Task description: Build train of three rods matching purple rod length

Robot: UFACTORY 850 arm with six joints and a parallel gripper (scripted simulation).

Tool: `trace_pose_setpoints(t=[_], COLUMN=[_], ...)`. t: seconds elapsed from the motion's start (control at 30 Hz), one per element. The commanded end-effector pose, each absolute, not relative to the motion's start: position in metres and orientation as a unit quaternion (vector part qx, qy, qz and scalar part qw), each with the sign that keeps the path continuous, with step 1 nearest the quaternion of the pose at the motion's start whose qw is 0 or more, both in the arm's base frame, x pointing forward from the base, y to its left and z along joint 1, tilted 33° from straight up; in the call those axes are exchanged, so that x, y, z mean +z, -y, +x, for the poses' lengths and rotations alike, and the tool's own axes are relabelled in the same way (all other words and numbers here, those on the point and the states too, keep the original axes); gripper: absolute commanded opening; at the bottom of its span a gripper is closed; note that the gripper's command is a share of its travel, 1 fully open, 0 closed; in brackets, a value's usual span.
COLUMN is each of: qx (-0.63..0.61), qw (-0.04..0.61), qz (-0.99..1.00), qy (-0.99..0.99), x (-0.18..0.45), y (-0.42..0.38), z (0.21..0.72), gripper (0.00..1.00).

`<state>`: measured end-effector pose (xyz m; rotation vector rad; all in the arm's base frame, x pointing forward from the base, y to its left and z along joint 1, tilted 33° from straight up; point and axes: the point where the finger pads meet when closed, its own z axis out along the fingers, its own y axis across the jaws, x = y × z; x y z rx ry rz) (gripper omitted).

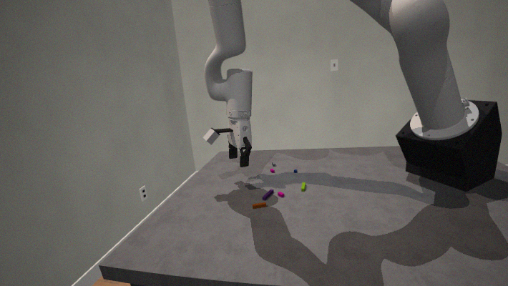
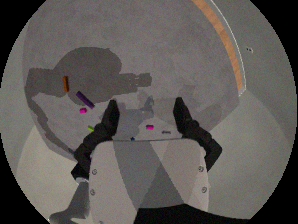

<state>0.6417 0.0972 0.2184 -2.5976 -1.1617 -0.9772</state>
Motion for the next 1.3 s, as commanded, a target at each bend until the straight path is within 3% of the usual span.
trace_pose_setpoints(t=[0.0, 0.7, 1.27], qx=[-0.314, -0.227, -0.146], qw=[0.099, 0.211, 0.243], qz=[-0.890, -0.950, -0.915], qy=[0.315, -0.030, -0.286], x=[0.211, 0.171, 0.142], y=[-0.114, -0.166, -0.180], z=[0.622, 0.519, 0.436], gripper=[1.00, 1.00, 1.00])
